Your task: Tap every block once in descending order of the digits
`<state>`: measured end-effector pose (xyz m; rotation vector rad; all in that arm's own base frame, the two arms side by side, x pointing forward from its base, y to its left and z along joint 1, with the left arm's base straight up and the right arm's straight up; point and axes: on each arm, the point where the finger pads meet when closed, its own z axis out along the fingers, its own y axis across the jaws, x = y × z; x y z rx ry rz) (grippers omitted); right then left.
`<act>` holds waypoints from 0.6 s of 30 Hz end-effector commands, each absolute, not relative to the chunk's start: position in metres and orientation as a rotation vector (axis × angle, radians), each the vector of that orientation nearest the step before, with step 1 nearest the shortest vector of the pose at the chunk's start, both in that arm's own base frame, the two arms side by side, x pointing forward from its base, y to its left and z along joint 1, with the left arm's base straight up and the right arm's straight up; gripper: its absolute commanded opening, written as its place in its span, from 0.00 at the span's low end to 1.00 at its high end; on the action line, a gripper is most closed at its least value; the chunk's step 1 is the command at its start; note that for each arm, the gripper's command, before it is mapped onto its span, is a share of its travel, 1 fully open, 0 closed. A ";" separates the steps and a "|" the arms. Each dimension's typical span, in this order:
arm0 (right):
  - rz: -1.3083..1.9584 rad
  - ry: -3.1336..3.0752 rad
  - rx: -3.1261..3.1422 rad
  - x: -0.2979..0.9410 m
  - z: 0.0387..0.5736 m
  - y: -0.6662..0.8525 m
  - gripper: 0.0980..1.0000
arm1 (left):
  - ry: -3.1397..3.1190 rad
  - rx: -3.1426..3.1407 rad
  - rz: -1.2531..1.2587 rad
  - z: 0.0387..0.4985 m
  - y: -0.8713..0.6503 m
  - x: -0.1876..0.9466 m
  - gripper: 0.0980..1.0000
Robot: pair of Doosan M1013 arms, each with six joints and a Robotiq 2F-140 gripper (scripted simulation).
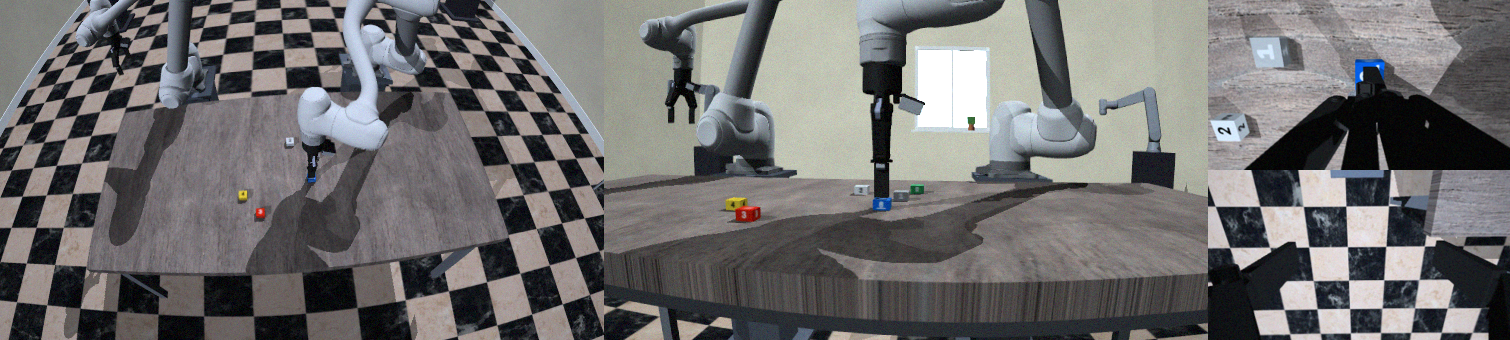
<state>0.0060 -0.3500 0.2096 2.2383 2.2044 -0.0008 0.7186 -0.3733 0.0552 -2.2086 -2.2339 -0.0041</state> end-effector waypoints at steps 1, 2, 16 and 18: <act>-0.002 2.203 2.238 0.006 0.210 -0.351 1.00 | -2.235 -2.210 -0.005 0.055 -0.373 0.719 0.00; -0.002 2.203 2.238 0.006 0.210 -0.351 1.00 | -2.235 -2.210 -0.005 0.055 -0.373 0.719 0.00; -0.002 2.203 2.238 0.006 0.210 -0.351 1.00 | -2.235 -2.210 -0.005 0.062 -0.373 0.719 0.00; -0.002 2.203 2.238 0.006 0.210 -0.351 1.00 | -2.235 -2.210 -0.005 0.070 -0.373 0.719 0.00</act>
